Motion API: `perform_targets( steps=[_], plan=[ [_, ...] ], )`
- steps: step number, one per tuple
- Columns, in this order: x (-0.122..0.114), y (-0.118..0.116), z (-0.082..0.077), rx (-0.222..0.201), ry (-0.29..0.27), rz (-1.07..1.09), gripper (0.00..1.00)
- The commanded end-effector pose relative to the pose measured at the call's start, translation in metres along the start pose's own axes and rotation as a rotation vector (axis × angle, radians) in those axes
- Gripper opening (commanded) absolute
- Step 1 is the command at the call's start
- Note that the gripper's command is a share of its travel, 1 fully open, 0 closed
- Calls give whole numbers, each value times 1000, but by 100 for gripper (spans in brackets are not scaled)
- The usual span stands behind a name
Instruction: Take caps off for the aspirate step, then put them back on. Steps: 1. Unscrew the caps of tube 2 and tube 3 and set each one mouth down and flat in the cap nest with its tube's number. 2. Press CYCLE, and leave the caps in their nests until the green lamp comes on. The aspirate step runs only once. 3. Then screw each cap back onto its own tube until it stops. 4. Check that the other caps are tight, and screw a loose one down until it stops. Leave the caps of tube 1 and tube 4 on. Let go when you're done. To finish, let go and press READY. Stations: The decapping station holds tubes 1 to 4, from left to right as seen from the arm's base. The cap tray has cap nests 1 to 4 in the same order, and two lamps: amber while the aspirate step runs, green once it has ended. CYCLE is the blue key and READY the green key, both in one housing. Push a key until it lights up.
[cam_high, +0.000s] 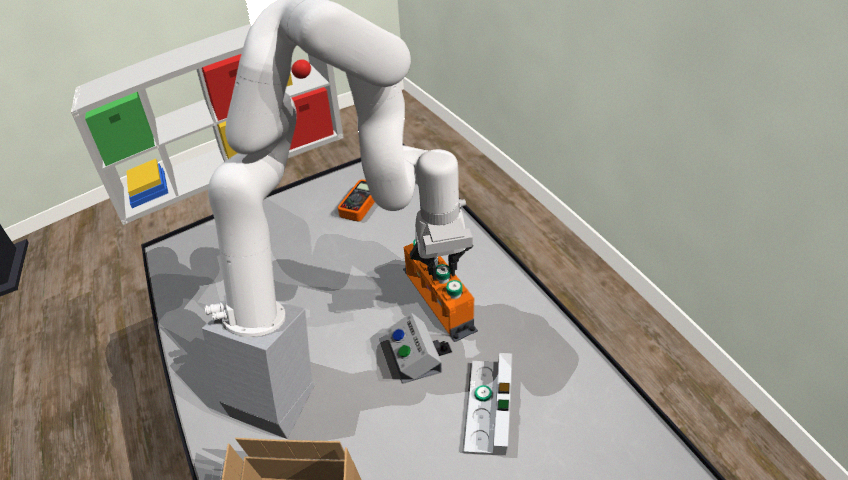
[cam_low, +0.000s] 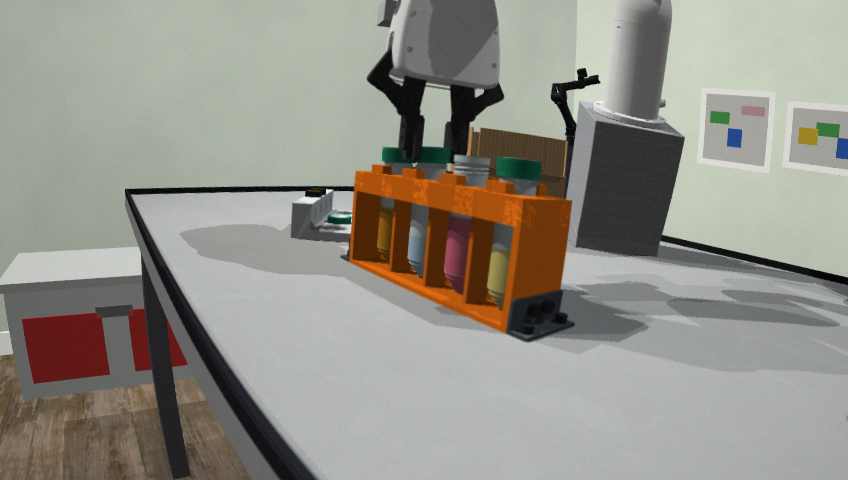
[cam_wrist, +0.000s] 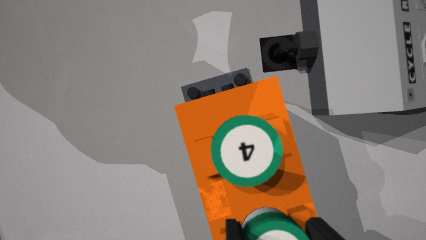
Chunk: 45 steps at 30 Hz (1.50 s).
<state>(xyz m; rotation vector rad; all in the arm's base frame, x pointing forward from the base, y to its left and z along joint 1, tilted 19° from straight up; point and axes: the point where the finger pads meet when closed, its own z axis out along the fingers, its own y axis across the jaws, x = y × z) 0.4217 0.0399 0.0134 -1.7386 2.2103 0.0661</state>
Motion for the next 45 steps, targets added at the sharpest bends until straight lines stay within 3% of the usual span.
perform_targets(
  steps=[1, 8, 21, 28, 29, 41, 45],
  plan=[
    [0, -2, -1, -1, 7, 3, 0],
    [0, -2, -1, -1, 7, 3, 0],
    [0, -2, -1, -3, 7, -541, 0],
    [0, -2, -1, -3, 7, -541, 0],
    [0, -2, -1, -3, 7, -541, 46],
    [0, -2, -1, -3, 7, -541, 46],
    [0, -2, -3, -2, 7, -269, 46]
  ],
)
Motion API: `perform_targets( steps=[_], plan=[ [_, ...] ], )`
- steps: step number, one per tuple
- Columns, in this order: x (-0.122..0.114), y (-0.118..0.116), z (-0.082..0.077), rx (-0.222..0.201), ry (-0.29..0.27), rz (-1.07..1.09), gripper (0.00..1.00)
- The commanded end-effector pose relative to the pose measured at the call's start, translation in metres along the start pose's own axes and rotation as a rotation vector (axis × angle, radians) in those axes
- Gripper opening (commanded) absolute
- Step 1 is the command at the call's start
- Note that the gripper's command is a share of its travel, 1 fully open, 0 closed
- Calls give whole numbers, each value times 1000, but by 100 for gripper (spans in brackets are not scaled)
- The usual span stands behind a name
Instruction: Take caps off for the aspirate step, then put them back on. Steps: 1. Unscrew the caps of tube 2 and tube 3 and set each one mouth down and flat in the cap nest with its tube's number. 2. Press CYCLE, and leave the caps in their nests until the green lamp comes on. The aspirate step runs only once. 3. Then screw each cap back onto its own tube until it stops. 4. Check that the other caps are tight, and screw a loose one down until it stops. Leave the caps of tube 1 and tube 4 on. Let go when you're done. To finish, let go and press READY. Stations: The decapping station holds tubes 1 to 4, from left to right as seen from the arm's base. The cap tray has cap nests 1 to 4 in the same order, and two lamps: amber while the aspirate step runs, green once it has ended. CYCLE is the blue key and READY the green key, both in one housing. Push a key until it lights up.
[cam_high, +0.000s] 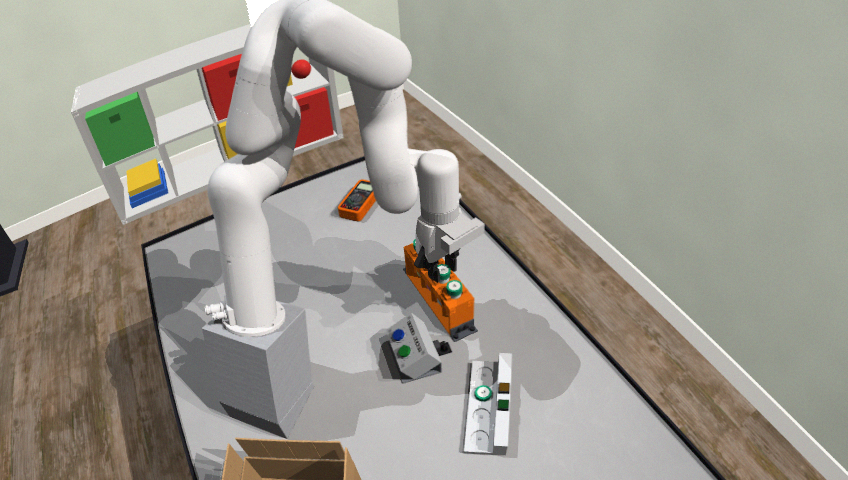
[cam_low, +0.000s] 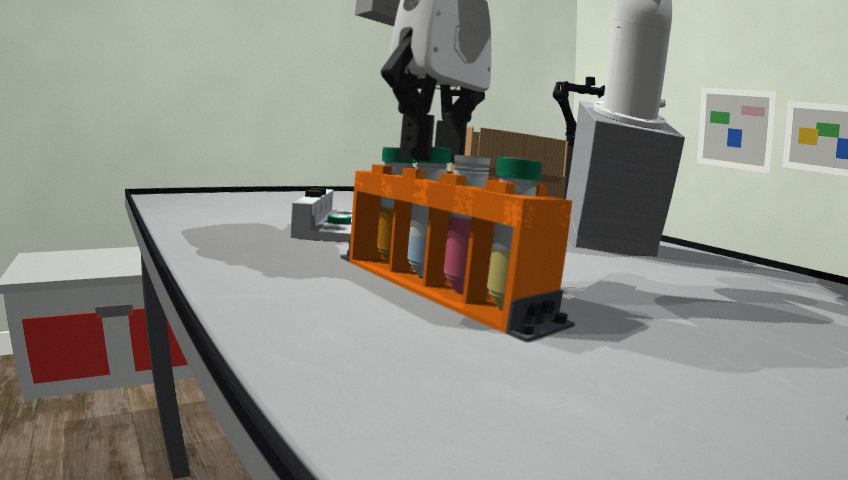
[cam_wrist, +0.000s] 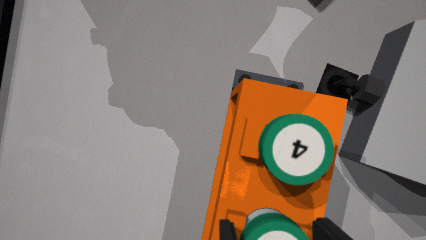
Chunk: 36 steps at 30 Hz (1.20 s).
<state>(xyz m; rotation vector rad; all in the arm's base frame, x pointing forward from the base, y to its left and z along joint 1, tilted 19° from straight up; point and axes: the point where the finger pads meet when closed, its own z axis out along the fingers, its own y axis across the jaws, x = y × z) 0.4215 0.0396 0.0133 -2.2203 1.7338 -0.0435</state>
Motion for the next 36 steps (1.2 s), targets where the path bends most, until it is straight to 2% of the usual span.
perform_targets(
  steps=[1, 18, 19, 33, 36],
  plan=[
    [1, -1, -3, 2, 4, 213, 46],
    [1, -1, -8, 2, 4, 213, 46],
    [1, -1, -8, 2, 4, 213, 0],
    [1, -1, -8, 2, 4, 213, 0],
    [1, -1, -17, 2, 4, 213, 0]
  ],
)
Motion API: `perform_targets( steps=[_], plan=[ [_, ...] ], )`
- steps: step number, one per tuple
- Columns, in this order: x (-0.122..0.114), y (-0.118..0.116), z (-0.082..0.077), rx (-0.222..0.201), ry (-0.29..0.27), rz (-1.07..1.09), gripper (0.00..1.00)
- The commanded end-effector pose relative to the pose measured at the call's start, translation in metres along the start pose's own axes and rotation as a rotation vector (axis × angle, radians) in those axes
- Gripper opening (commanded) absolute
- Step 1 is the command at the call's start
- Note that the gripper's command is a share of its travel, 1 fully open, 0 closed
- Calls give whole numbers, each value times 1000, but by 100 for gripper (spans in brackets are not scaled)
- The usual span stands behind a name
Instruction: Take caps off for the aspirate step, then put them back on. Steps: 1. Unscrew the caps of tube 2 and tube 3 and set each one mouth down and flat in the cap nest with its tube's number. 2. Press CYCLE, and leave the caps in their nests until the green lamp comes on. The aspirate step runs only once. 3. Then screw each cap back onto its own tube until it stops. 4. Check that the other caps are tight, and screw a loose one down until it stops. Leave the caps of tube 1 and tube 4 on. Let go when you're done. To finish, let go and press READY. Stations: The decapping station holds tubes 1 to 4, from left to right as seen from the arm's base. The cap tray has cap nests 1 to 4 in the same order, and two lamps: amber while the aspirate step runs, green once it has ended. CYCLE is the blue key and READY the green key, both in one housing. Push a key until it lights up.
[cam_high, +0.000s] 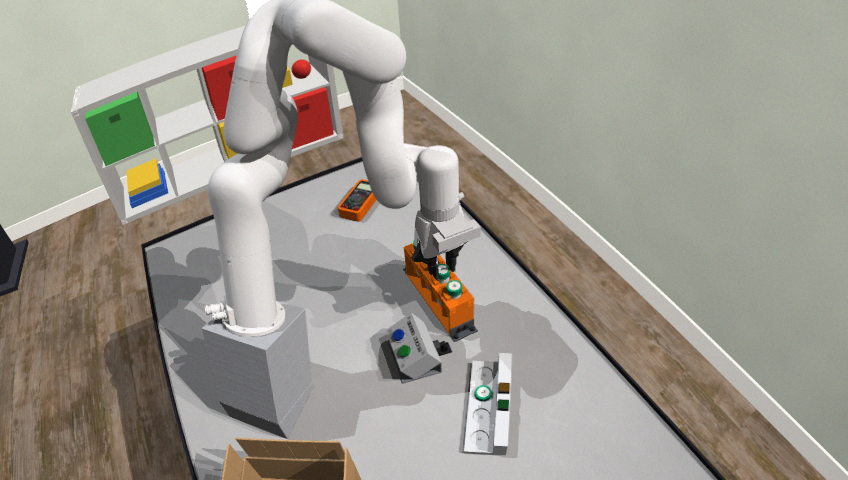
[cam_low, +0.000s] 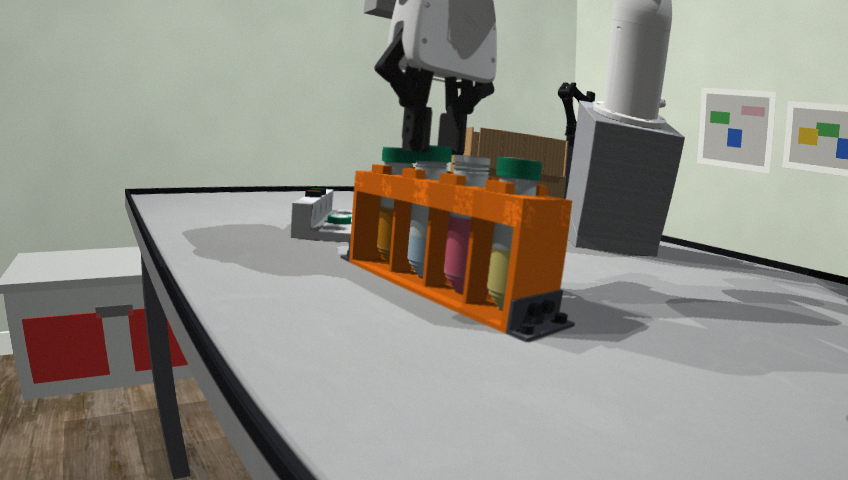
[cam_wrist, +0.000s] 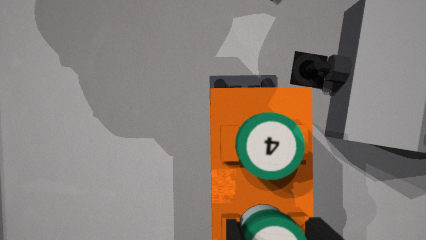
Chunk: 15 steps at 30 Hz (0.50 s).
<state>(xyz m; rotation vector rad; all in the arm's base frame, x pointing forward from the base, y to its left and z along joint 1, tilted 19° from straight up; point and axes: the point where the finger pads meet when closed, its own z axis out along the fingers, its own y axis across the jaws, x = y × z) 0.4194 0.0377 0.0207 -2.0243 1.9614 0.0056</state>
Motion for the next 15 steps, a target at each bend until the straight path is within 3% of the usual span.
perform_targets(
  steps=[1, 11, 15],
  plan=[
    [1, -2, -9, 5, 2, 0, 0],
    [1, -2, -35, 5, 2, 0, 0],
    [1, -2, -35, 5, 2, 0, 0]
  ],
)
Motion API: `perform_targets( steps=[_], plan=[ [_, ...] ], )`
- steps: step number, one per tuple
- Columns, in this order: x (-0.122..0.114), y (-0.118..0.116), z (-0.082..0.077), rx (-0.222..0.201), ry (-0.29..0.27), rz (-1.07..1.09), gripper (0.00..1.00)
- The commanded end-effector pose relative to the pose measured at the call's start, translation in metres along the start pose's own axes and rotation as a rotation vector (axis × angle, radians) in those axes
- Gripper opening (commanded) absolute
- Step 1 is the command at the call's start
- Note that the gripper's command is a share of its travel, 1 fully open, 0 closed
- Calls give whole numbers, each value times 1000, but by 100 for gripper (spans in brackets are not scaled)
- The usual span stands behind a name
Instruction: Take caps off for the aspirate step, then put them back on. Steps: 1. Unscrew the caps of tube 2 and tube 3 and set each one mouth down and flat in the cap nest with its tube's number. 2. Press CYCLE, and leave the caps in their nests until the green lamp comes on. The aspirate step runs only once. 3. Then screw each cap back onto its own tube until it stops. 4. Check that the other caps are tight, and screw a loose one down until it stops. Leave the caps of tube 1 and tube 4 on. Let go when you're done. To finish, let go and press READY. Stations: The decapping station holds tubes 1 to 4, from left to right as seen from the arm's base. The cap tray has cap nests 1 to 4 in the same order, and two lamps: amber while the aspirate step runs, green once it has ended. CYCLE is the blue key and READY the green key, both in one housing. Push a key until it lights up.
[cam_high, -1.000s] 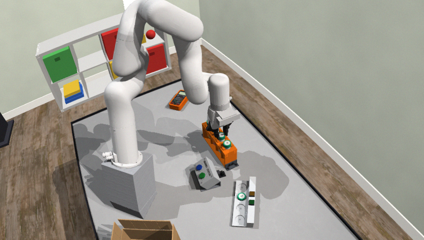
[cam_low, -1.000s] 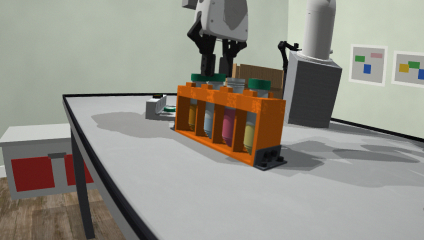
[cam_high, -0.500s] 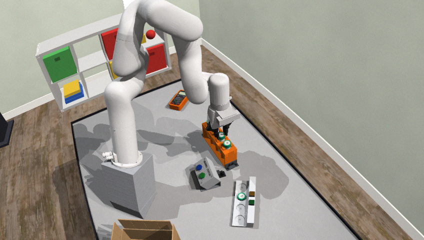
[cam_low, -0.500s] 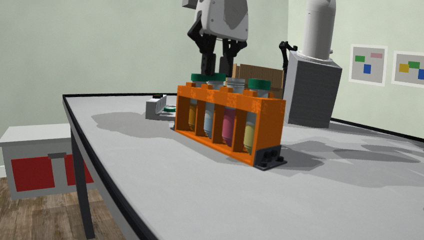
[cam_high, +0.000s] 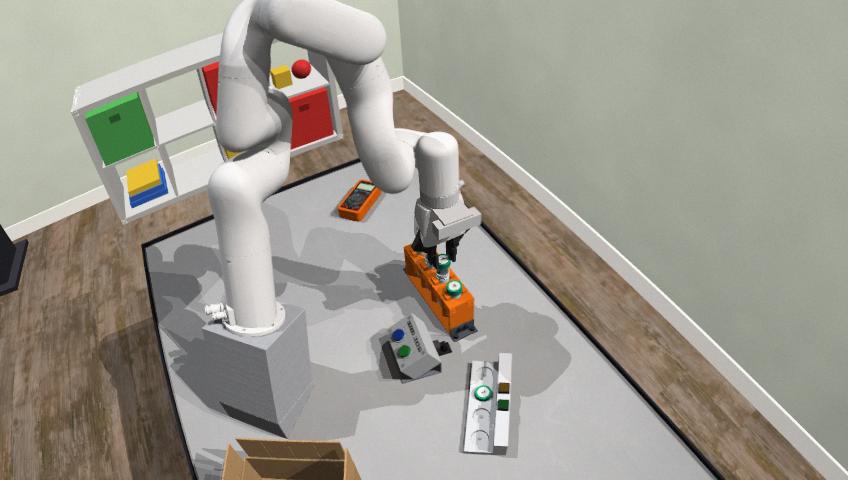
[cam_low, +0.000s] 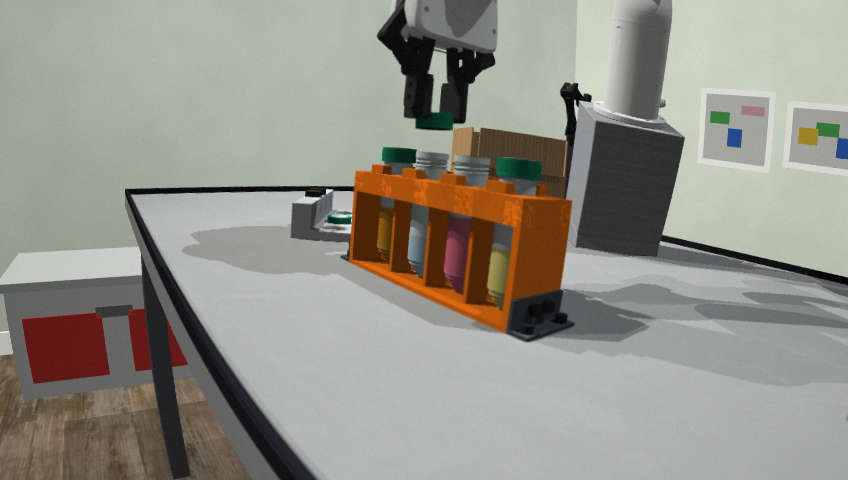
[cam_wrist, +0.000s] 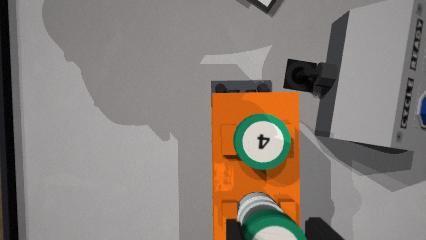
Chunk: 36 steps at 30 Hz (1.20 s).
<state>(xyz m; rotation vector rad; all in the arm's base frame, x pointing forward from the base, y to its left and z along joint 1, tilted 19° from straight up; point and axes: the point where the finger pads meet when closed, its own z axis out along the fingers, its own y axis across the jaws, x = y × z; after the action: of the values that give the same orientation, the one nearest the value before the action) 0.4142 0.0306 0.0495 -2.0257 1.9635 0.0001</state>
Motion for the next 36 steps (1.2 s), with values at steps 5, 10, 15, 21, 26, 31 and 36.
perform_targets(
  steps=[5, 10, 15, 21, 26, 31, 36],
  plan=[
    [17, 4, -5, 4, -2, -166, 0],
    [45, 11, -5, 3, 0, -433, 0],
    [64, 16, -5, 2, 2, -639, 0],
    [80, 21, -5, 0, 3, -800, 0],
    [114, 30, -5, 4, 0, -968, 0],
    [142, 37, -5, 4, 0, -968, 0],
    [171, 45, -5, 3, 0, -968, 0]
  ],
)
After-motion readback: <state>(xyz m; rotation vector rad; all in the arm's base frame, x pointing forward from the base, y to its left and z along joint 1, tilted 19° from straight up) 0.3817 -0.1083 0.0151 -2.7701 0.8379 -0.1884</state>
